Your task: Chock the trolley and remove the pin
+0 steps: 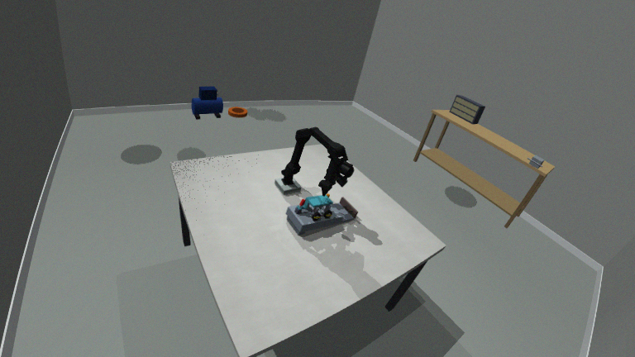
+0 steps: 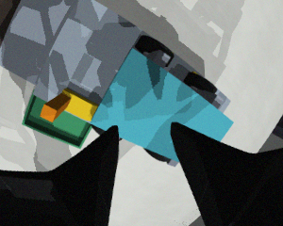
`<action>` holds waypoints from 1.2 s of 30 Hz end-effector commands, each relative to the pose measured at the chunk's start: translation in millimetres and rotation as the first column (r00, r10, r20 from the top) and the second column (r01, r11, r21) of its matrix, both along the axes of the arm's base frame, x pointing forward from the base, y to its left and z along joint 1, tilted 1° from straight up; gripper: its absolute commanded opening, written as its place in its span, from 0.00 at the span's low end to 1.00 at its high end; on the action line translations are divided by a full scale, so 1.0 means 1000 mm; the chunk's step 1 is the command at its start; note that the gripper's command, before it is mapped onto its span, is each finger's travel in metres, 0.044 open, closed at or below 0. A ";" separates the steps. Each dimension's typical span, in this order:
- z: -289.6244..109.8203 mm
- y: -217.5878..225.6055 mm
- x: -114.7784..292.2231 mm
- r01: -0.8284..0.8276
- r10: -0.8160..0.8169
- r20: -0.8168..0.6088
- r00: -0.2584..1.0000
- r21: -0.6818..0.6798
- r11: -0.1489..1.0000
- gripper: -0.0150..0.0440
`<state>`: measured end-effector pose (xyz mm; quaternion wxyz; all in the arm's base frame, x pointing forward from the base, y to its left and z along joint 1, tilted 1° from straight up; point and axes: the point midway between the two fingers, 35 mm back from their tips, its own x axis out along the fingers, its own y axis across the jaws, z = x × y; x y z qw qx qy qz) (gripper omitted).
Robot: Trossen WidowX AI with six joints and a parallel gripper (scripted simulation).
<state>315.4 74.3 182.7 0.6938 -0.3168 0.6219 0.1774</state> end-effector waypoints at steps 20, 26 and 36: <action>0.018 -0.100 0.009 -0.755 0.694 -0.324 0.642 -0.113 0.646 0.58; 0.020 -0.111 0.008 -0.813 0.740 -0.364 0.565 -0.094 0.575 0.58; 0.015 -0.112 0.008 -0.813 0.740 -0.364 0.565 -0.094 0.575 0.58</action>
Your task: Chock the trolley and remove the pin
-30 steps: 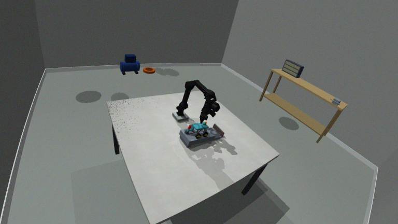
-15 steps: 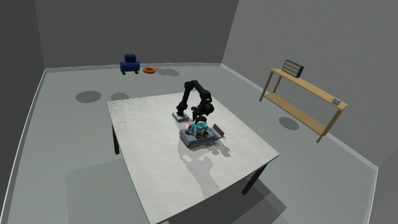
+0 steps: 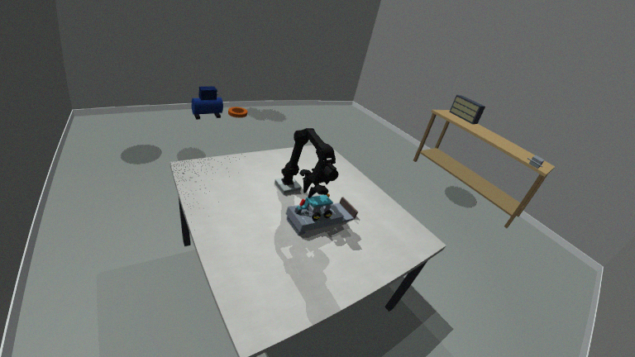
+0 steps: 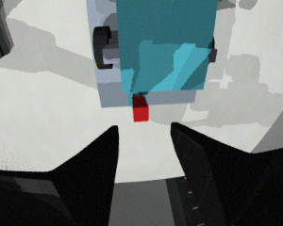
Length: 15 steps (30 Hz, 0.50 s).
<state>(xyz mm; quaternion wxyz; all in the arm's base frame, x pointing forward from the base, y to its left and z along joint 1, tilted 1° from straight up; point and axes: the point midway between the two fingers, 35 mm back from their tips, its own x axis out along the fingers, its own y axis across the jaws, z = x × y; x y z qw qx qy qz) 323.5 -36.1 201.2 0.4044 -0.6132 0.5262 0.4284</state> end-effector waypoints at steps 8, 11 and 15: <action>-0.015 -0.005 0.001 -0.008 0.007 -0.006 1.000 -0.007 1.000 0.58; -0.019 -0.007 0.002 -0.008 0.007 -0.006 1.000 -0.007 1.000 0.58; -0.025 -0.009 0.002 -0.008 0.007 -0.005 1.000 -0.007 1.000 0.58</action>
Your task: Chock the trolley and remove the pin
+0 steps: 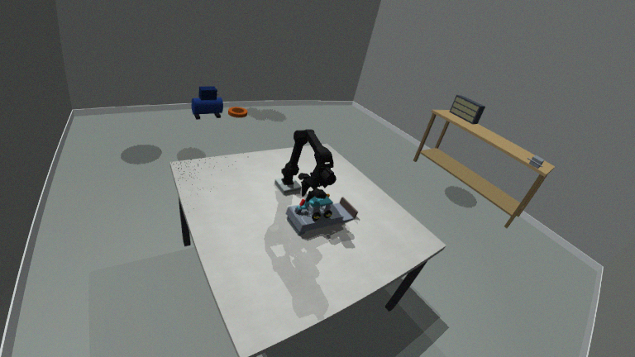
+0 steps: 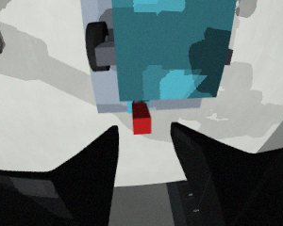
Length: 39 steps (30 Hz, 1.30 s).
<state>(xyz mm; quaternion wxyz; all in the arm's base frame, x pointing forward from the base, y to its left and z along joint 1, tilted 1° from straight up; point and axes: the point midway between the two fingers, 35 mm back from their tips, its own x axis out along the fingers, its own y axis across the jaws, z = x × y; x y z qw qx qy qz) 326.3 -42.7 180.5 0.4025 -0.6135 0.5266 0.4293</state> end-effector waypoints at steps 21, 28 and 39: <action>-0.028 -0.010 0.002 -0.005 0.005 -0.002 1.000 -0.006 1.000 0.58; -0.037 -0.013 0.003 -0.005 0.005 -0.002 1.000 -0.006 1.000 0.58; -0.041 -0.014 0.003 0.001 -0.001 0.004 1.000 -0.004 1.000 0.44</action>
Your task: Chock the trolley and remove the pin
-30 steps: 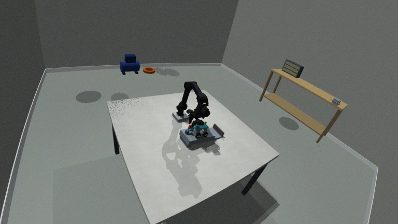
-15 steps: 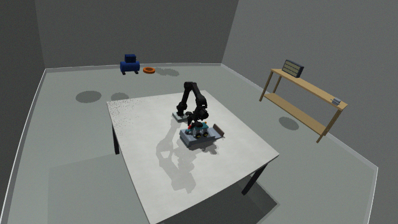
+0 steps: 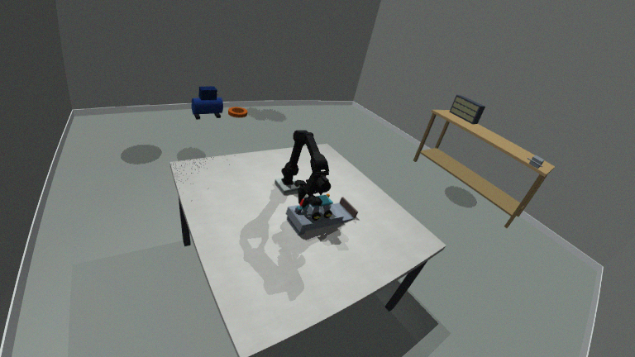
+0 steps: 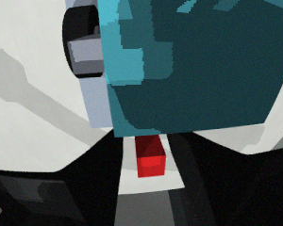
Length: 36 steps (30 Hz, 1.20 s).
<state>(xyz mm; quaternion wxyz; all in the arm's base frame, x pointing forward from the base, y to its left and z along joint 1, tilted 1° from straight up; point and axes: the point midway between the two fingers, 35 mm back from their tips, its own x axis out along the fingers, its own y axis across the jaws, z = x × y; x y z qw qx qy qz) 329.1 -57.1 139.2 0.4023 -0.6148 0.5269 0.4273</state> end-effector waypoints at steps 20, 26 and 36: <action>0.007 0.001 -0.001 -0.006 0.006 -0.005 1.000 -0.002 1.000 0.25; 0.010 0.002 -0.003 -0.006 0.006 -0.005 1.000 -0.002 1.000 0.25; 0.013 0.003 -0.003 -0.006 0.006 -0.005 1.000 -0.002 1.000 0.25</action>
